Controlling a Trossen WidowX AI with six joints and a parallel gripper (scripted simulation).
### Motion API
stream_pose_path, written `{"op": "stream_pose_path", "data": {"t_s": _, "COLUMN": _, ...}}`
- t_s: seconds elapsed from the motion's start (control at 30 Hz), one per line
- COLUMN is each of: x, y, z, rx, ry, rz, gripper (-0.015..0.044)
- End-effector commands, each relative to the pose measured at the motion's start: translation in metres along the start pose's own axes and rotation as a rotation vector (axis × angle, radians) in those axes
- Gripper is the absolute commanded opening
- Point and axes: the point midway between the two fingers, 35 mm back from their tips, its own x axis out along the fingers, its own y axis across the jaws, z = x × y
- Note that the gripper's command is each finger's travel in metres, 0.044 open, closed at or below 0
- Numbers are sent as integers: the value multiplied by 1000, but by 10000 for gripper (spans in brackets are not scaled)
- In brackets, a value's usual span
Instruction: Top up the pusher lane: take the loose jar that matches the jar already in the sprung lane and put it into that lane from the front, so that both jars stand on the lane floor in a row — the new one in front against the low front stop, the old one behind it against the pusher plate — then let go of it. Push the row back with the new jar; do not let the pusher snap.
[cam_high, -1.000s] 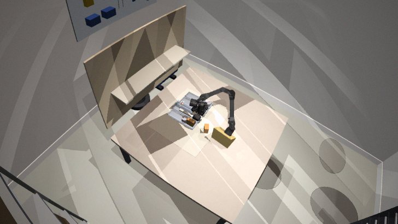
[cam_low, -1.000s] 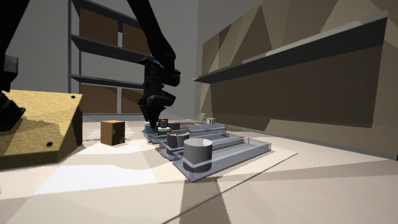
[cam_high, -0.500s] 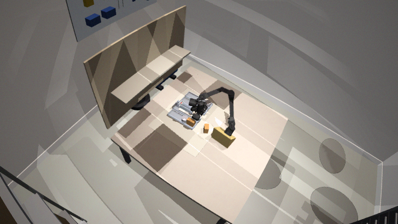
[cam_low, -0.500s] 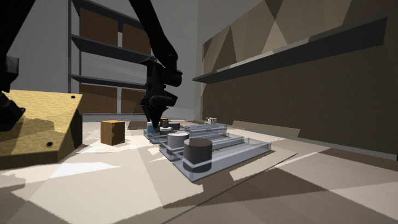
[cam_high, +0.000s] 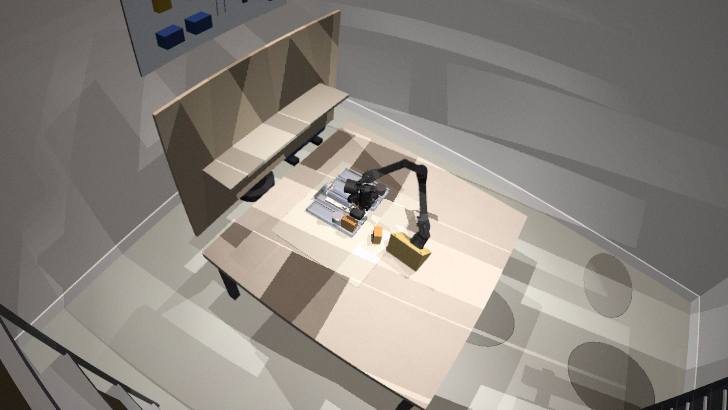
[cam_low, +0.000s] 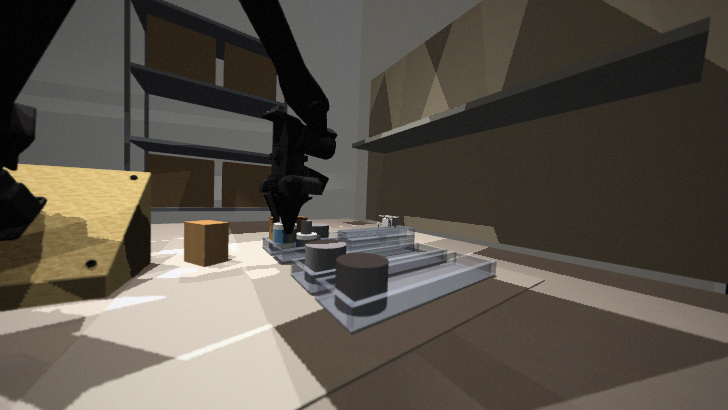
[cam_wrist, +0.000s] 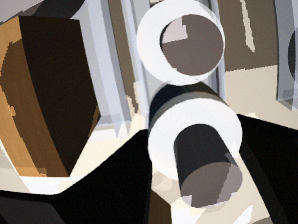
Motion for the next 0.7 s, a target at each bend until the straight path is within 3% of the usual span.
{"op": "stream_pose_path", "data": {"t_s": 0.0, "x": -4, "y": -2, "z": 9, "rx": 13, "ry": -23, "rz": -3, "gripper": 0}}
{"op": "stream_pose_path", "data": {"t_s": 0.67, "x": -7, "y": -3, "z": 18, "rx": 13, "ry": -23, "rz": -3, "gripper": 0}}
